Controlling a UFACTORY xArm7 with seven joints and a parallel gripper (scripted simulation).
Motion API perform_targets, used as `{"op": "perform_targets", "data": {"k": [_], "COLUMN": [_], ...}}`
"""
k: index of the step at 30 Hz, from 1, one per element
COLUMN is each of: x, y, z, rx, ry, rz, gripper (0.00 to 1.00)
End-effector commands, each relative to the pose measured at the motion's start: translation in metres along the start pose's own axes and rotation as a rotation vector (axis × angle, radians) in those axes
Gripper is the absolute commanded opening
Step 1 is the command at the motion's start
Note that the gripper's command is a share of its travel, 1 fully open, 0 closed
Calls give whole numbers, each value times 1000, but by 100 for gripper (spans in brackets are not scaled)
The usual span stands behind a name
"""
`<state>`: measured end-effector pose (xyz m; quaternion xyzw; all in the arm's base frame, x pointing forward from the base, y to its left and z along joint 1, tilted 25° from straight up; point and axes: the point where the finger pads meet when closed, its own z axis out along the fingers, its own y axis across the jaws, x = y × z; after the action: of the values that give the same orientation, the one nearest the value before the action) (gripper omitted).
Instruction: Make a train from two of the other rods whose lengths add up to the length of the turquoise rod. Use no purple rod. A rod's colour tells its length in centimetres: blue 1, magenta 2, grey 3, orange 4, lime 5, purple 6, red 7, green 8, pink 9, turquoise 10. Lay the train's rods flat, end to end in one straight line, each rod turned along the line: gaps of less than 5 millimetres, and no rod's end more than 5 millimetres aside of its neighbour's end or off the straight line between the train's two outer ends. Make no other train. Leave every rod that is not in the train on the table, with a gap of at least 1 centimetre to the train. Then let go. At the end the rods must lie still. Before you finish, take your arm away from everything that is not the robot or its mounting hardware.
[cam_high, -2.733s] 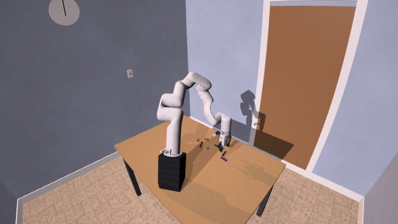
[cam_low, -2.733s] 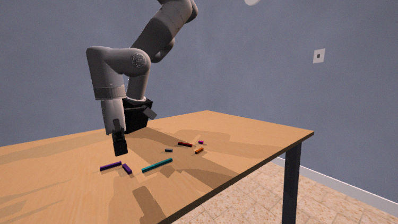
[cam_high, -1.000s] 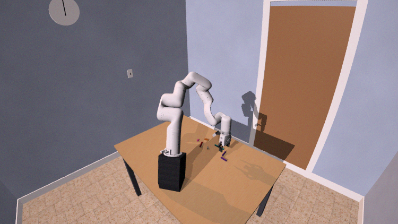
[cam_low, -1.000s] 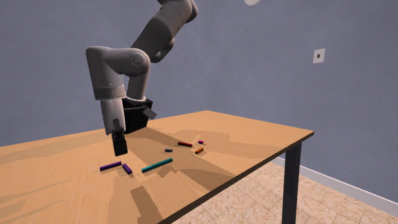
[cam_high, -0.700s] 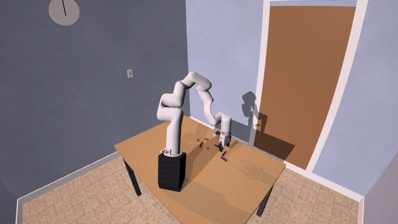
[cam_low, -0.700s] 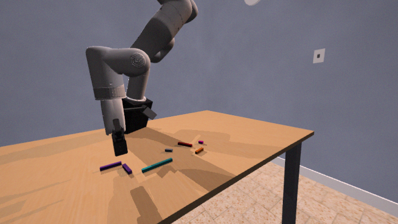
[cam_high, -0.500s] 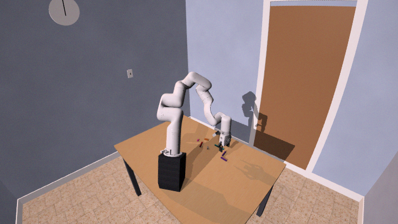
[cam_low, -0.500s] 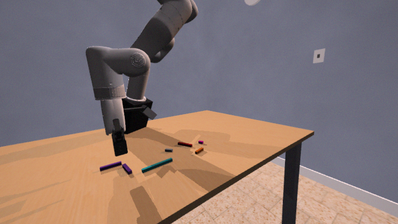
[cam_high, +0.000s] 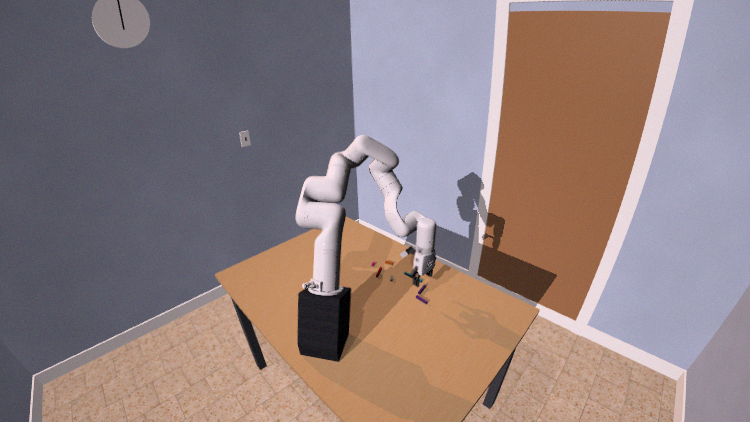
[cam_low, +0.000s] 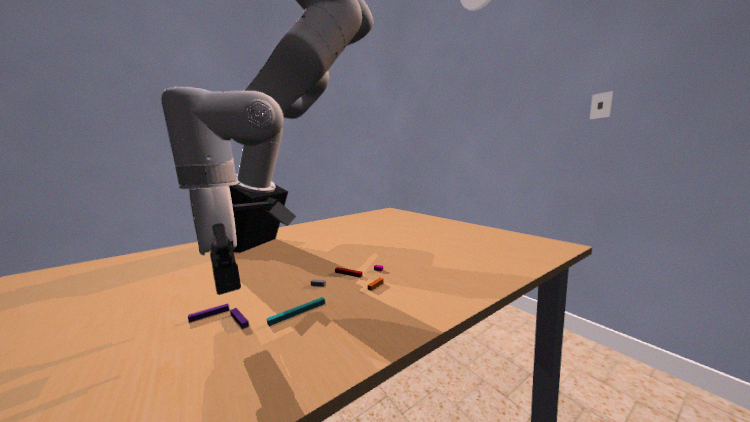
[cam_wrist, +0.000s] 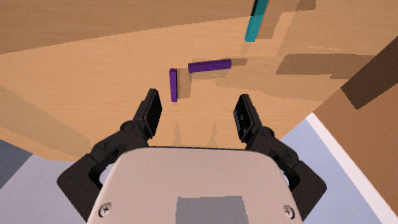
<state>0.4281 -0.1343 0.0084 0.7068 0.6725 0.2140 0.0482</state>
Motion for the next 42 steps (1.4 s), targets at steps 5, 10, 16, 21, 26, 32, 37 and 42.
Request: {"op": "perform_targets", "data": {"k": [5, 10, 16, 21, 26, 32, 37, 42], "x": [-1, -1, -1, -2, -2, -2, -2, -2], "y": [-2, -6, -9, -13, -17, -21, -24, -27], "z": [-1, -1, 0, 0, 0, 0, 0, 0], "rx": [-3, -3, -3, -3, -3, -3, -3, -3], "ry": [-1, -1, 0, 0, 0, 1, 1, 1], "rz": [115, 271, 405, 550, 683, 842, 963, 1093], "gripper": [100, 100, 100, 100, 100, 100, 100, 100]}}
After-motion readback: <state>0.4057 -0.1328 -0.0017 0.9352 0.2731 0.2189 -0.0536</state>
